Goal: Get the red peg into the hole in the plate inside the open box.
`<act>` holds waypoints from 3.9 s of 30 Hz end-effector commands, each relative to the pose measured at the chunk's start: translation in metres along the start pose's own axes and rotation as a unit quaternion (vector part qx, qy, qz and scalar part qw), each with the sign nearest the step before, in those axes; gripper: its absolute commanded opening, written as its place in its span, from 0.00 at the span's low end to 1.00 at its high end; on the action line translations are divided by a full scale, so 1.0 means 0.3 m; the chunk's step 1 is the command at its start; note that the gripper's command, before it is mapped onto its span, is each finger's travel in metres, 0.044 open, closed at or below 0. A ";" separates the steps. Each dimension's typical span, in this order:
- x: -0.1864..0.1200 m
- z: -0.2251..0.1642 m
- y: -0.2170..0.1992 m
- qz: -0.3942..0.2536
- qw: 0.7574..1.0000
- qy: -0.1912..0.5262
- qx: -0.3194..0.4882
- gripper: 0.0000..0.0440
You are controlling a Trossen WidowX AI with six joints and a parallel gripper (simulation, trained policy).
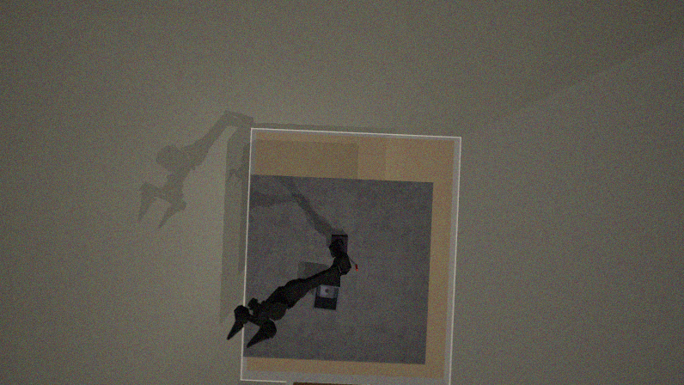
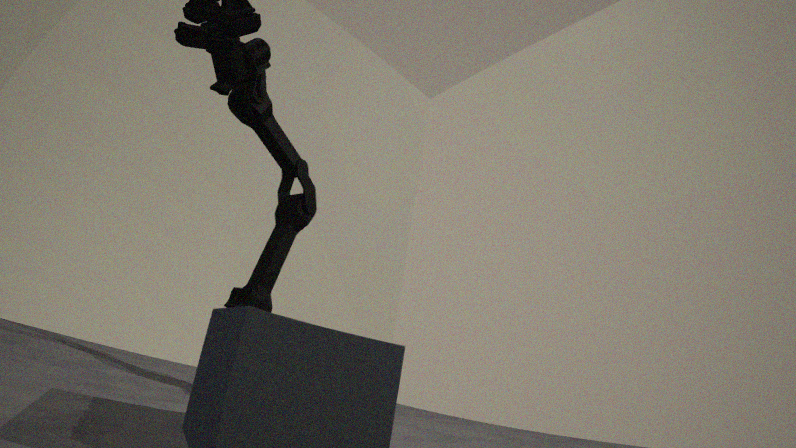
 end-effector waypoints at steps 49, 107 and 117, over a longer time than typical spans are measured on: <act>-0.207 -0.321 -0.826 -0.434 0.882 -0.038 0.179 1.00; -1.083 -0.233 -1.324 -0.845 0.429 0.102 -0.301 1.00; -1.157 -0.141 -1.375 -0.856 0.347 0.111 -0.367 1.00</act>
Point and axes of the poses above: the point midway between the two fingers, 35 mm back from their tips, its own x axis out along the fingers, its own y axis across the jaws, z = x × y, the point moved 7 cm from there along -x, back along the fingers, and after that the axes turned 10 degrees about -x, right-handed, at the moved point
